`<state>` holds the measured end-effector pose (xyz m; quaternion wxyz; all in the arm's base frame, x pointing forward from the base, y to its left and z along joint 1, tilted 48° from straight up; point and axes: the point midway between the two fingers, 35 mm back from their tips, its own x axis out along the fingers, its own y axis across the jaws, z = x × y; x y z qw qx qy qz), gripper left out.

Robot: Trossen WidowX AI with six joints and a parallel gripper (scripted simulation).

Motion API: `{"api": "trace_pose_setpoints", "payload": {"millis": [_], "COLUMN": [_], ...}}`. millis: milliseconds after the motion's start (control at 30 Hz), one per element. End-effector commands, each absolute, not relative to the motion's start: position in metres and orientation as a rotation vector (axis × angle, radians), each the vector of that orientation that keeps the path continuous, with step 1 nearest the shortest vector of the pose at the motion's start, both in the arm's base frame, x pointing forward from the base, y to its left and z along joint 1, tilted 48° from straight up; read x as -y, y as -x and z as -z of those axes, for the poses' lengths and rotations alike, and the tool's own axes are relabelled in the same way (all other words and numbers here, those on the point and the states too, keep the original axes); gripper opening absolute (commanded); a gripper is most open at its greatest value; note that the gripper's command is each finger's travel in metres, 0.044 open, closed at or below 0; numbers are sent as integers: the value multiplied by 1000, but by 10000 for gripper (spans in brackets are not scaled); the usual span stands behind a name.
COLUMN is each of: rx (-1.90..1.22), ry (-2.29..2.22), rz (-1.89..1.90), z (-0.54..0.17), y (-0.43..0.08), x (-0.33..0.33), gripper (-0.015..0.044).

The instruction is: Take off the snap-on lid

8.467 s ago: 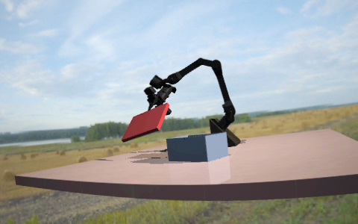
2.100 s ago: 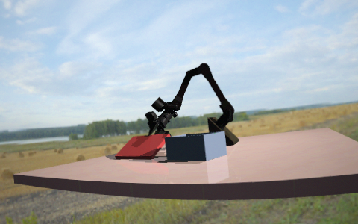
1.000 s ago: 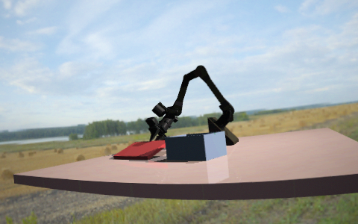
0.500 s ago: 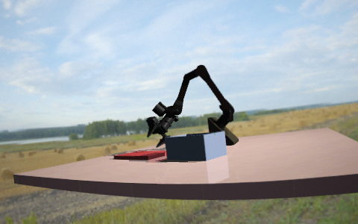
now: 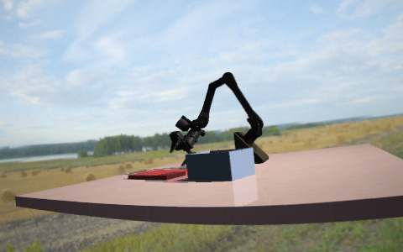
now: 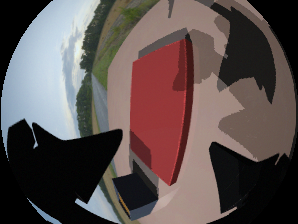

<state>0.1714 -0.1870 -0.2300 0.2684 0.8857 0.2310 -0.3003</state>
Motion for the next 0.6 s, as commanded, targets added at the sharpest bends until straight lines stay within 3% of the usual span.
{"api": "trace_pose_setpoints", "payload": {"millis": [0,567], "rx": [-623,-623], "ry": [-2385,-2385], "rz": [815,818], "z": [227,217], "y": [-162,-142], "x": [184,183], "gripper": [440,440]}}
